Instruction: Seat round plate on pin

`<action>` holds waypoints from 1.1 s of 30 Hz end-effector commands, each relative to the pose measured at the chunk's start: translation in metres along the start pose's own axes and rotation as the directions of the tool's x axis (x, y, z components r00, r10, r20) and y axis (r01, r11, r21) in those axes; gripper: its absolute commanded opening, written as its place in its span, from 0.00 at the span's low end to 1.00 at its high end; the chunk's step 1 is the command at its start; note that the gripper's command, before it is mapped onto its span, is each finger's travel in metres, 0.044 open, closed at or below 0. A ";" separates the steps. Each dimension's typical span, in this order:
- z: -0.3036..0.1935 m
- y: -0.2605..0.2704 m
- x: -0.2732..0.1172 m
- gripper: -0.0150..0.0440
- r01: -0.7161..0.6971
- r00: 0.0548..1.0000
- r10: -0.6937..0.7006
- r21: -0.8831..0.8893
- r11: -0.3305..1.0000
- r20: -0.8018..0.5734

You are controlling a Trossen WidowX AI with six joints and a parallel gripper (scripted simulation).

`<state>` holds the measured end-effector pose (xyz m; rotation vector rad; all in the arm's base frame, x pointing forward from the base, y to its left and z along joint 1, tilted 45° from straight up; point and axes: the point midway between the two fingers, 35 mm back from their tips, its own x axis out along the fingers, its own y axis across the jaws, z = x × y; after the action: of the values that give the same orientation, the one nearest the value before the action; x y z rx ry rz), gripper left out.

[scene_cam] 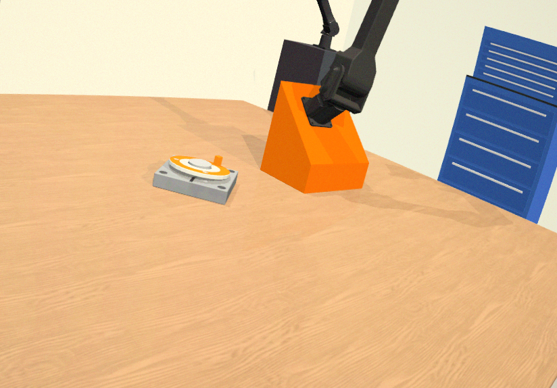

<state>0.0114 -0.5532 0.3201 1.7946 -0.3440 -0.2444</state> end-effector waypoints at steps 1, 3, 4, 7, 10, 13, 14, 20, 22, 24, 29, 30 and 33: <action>0.000 0.000 0.002 0.89 -0.003 1.000 0.003 -0.017 1.000 0.004; -0.001 -0.009 0.027 0.80 -0.003 1.000 0.004 -0.097 0.995 0.010; -0.008 -0.024 0.051 0.75 0.012 1.000 -0.013 -0.114 0.993 -0.008; -0.021 -0.049 0.086 0.62 0.041 0.998 -0.046 -0.141 0.989 -0.037; -0.034 -0.070 0.111 0.49 0.068 0.995 -0.079 -0.166 0.984 -0.061; -0.065 -0.114 0.155 0.35 0.126 0.982 -0.153 -0.223 0.967 -0.109; -0.074 -0.126 0.165 0.31 0.143 0.977 -0.176 -0.240 0.960 -0.122; -0.139 -0.199 0.212 0.25 0.235 0.923 -0.323 -0.359 0.904 -0.210; -0.163 -0.224 0.221 0.25 0.259 0.895 -0.375 -0.404 0.877 -0.241; -0.189 -0.249 0.228 0.25 0.279 0.859 -0.431 -0.455 0.846 -0.275; -0.254 -0.309 0.230 0.25 0.294 0.744 -0.564 -0.583 0.757 -0.357; -0.268 -0.321 0.228 0.25 0.291 0.715 -0.591 -0.610 0.737 -0.374; -0.301 -0.349 0.220 0.25 0.271 0.637 -0.653 -0.673 0.688 -0.411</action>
<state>0.3512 -0.3188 0.0777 1.3072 0.5702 -0.1310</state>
